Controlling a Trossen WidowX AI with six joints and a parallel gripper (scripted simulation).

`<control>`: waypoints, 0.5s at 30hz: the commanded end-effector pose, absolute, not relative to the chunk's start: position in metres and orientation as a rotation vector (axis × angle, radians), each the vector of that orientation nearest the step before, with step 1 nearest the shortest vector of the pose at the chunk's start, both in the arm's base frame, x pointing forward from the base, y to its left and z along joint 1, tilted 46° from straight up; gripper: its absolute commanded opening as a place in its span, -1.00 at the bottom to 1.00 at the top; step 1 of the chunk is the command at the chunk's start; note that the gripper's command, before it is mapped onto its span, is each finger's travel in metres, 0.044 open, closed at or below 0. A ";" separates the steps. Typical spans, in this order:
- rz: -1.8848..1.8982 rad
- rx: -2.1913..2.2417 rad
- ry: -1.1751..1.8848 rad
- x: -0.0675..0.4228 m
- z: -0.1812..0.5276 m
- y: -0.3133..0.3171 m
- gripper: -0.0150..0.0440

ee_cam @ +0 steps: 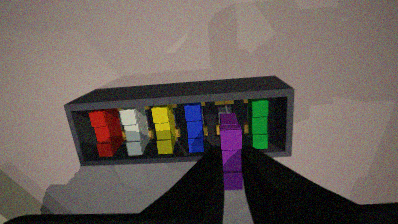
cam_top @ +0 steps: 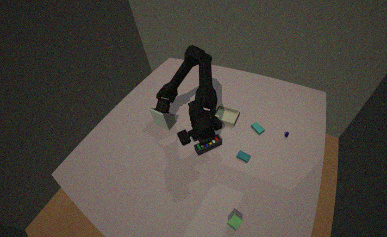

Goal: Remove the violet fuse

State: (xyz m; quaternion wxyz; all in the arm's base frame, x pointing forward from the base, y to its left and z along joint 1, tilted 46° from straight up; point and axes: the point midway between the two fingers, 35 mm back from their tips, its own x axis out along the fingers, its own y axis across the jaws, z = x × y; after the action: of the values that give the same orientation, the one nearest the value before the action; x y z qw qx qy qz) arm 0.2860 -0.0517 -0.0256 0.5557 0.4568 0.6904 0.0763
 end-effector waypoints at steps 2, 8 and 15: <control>0.181 1.073 1.631 0.286 -0.022 -0.056 -0.49; 0.181 1.073 1.631 0.286 -0.015 -0.063 -0.49; 0.181 1.073 1.631 0.285 -0.009 -0.069 -0.49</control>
State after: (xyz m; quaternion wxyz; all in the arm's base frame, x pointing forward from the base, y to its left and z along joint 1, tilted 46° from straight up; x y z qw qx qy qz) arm 0.2849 -0.0663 -0.0115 0.5554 0.4572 0.6905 0.0757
